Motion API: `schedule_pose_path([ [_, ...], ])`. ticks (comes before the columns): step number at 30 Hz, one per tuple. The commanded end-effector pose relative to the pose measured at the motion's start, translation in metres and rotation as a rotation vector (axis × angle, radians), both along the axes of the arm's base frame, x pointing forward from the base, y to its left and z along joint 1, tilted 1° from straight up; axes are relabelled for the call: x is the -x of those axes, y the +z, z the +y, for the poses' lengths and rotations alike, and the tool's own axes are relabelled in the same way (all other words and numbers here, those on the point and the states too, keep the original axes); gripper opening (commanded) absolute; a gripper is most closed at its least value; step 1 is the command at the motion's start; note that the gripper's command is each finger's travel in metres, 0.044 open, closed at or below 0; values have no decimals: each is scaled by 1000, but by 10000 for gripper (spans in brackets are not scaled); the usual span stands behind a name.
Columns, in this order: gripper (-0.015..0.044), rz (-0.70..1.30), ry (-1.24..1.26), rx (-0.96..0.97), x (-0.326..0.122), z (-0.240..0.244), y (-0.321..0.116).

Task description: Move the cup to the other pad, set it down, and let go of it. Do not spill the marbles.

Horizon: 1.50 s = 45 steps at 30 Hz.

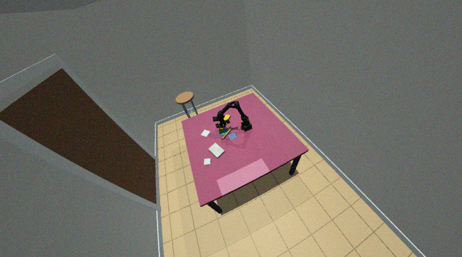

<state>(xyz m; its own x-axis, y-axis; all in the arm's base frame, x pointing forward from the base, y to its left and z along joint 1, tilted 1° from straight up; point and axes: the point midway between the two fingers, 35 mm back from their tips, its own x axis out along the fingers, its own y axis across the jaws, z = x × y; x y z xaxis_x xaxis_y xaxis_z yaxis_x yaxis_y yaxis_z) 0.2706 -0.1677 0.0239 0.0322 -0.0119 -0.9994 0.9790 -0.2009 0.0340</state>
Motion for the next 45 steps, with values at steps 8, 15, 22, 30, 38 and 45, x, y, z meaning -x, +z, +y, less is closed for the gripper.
schedule_pose_path([
  [8,0,5,5,-9,1,1,-24],
  [15,0,3,0,-2,0,0,-23],
  [22,0,3,0,-2,0,0,-23],
  [30,105,3,0,-2,0,0,-23],
  [38,146,3,0,-2,0,0,-23],
  [45,146,4,1,-3,0,0,-13],
])
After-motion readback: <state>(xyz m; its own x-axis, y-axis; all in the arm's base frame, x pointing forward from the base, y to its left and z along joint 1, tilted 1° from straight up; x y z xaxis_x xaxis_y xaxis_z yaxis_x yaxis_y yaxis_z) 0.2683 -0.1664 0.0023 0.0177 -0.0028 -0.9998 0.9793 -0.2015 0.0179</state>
